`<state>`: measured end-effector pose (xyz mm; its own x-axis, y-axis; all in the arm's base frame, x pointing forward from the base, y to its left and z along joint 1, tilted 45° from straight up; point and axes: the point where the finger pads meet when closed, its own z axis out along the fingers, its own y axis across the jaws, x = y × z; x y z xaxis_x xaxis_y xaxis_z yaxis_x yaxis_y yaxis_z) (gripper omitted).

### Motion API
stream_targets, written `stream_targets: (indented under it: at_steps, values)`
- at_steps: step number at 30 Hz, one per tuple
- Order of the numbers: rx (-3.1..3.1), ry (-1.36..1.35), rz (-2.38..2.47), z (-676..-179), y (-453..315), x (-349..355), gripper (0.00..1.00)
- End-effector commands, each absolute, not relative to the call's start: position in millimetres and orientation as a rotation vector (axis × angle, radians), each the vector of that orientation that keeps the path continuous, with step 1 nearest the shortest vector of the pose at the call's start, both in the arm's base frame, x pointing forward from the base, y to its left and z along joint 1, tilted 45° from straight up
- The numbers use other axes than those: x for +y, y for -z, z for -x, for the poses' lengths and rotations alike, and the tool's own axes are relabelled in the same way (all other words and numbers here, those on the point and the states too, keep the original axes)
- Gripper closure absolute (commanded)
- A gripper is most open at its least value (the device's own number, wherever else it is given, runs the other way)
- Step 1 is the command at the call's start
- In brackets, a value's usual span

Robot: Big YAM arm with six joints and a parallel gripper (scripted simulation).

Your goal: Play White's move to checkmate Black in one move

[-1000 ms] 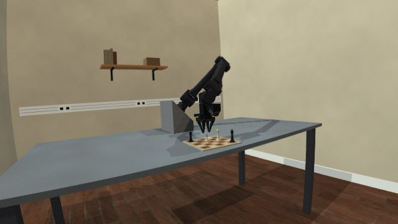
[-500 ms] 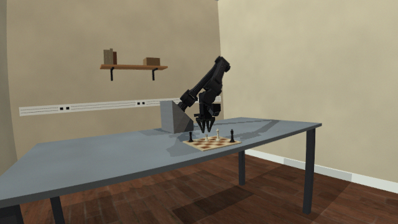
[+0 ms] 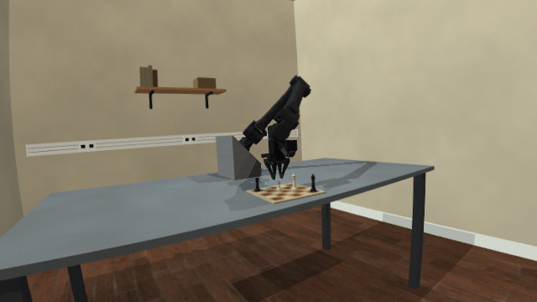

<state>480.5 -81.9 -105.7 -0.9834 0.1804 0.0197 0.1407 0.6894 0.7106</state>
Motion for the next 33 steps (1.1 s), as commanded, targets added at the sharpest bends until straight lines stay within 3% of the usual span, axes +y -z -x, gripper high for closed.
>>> stream_targets:
  at_steps: [1, 33]
  values:
    - [2.825, -1.167, -0.231, -488.2, 94.6, -74.8, 0.64]
    - [2.826, -1.168, -0.232, -488.1, 97.4, -74.9, 0.64]
